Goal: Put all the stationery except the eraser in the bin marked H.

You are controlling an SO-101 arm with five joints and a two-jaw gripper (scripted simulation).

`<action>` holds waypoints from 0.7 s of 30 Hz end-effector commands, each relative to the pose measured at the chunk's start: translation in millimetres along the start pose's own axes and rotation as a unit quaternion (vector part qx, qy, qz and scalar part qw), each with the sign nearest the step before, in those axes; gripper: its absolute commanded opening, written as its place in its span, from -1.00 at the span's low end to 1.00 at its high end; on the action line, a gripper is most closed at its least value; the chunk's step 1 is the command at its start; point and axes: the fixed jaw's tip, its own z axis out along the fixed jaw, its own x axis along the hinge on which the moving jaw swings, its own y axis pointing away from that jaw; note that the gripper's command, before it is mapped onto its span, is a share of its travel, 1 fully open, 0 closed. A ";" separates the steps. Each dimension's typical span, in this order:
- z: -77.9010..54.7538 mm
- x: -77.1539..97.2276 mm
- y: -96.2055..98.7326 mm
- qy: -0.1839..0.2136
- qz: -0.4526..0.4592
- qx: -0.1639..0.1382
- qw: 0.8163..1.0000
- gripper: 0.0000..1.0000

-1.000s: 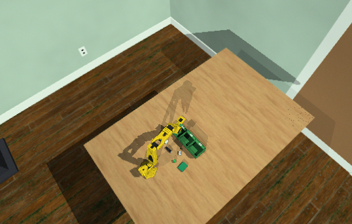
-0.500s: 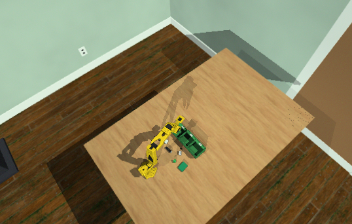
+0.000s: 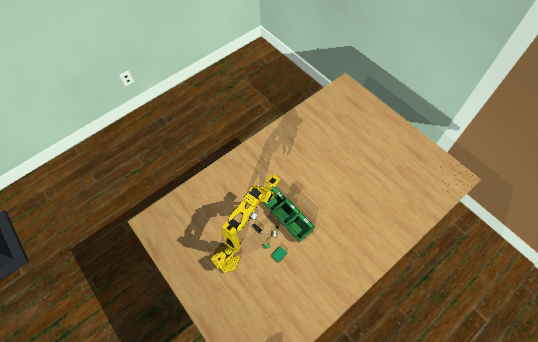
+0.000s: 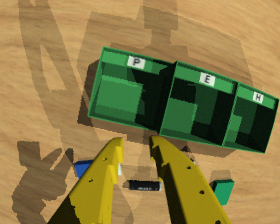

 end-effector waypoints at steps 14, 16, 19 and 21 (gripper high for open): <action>10.1 39.8 -44.5 0.086 -0.137 0.016 0.987 -0.73; 13.9 54.0 -54.0 0.115 -0.168 0.008 0.979 -0.70; 17.7 75.0 -65.9 0.155 -0.210 -0.009 0.965 -0.65; 19.2 87.6 -71.8 0.177 -0.234 -0.023 0.956 -0.62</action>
